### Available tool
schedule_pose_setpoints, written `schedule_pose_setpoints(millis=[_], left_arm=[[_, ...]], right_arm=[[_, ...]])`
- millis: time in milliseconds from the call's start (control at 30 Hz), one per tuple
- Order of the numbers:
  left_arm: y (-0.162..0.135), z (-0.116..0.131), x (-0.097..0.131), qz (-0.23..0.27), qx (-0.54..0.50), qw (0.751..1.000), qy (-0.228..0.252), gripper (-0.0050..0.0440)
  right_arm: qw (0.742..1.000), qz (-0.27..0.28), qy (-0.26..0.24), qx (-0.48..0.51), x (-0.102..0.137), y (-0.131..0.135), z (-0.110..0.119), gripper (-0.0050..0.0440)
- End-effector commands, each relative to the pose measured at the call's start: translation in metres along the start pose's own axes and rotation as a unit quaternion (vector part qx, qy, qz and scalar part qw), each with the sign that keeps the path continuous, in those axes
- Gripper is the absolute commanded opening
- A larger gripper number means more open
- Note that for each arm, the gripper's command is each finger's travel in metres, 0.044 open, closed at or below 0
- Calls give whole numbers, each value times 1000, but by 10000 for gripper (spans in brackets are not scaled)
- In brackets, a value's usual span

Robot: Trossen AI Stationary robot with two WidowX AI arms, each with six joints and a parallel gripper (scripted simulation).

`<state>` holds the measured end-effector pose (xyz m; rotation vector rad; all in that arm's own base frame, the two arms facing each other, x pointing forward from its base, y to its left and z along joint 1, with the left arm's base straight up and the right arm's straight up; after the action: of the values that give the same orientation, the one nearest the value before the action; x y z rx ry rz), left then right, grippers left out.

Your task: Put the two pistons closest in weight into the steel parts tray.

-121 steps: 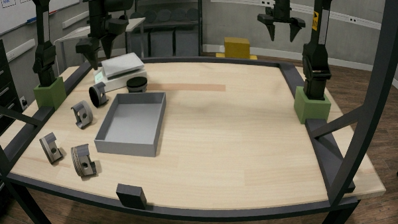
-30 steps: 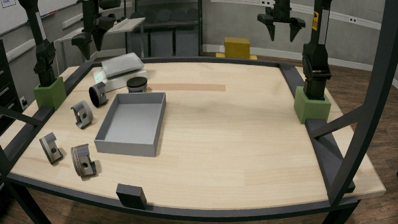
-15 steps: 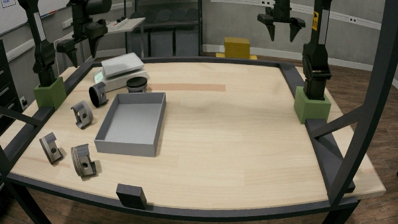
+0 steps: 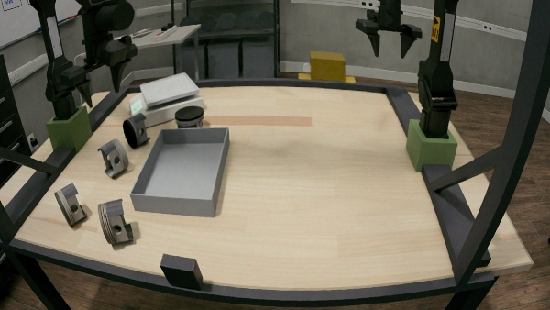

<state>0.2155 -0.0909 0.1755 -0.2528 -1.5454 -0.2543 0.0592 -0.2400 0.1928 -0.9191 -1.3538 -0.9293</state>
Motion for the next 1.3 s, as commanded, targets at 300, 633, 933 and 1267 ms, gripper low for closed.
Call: schedule_pose_setpoints(millis=[300,633,933,1267], left_arm=[[-16,-10,10,19,82,996,-14,378],[-12,-11,9,42,211,977,-2,378],[-9,-6,6,57,299,952,8,378],[-6,-5,6,79,421,904,18,378]], right_arm=[[1000,1,-17,3,8,0,-3,400],[1000,1,-17,3,8,0,-3,400],[1000,1,-17,3,8,0,-3,400],[1000,1,-17,3,8,0,-3,400]])
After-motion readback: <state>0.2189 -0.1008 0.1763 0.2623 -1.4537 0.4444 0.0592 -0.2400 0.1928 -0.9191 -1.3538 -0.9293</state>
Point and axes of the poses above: on each arm, the point midway between the two fingers, 35 mm back from their tips, its own x axis back along the fingers, its own y axis across the jaws, z = x × y, the point moved 7 cm from there along x, back along the fingers, and after that the axes turned 8 degrees about x, right-handed, at the moved point
